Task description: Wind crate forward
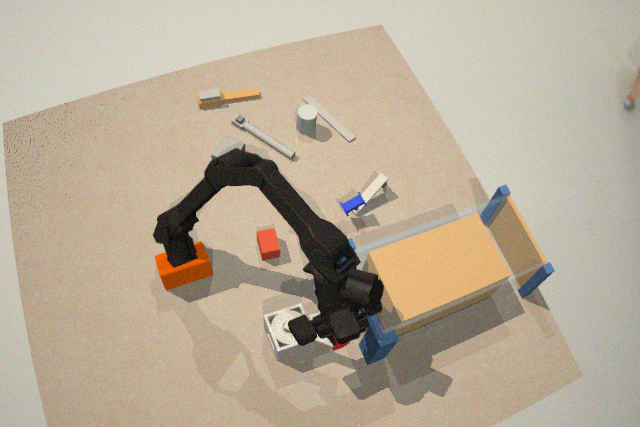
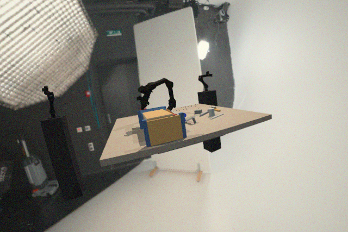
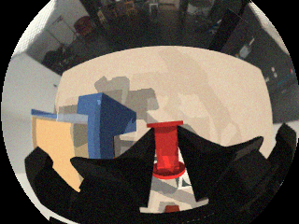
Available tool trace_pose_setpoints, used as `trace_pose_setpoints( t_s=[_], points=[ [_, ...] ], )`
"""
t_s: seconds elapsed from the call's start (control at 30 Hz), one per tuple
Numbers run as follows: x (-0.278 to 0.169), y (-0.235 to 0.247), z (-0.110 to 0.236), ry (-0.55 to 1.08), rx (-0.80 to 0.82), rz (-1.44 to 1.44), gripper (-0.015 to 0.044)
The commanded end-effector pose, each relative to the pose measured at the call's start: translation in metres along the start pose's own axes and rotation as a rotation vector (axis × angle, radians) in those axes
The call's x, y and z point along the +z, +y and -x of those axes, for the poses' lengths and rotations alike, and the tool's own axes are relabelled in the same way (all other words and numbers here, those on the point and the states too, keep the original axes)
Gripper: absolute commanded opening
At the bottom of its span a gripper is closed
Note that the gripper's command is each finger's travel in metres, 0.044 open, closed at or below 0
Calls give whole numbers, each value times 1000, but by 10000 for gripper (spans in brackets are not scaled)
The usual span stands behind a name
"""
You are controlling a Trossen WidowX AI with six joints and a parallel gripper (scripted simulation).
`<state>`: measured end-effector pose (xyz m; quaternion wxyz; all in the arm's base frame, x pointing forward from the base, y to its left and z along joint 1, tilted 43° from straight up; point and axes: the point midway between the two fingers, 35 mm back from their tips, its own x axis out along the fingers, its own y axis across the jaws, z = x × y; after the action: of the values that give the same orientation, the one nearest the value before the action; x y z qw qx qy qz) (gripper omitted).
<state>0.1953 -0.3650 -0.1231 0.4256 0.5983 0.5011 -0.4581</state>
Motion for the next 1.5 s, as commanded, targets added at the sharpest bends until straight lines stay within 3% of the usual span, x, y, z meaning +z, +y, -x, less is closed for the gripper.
trace_pose_setpoints(
  t_s=[0.0, 1.47],
  points=[
    [-24, 13, -5, 59, 9, 15, 0],
    [-61, 29, 14, 63, 10, 15, 0]
  ],
)
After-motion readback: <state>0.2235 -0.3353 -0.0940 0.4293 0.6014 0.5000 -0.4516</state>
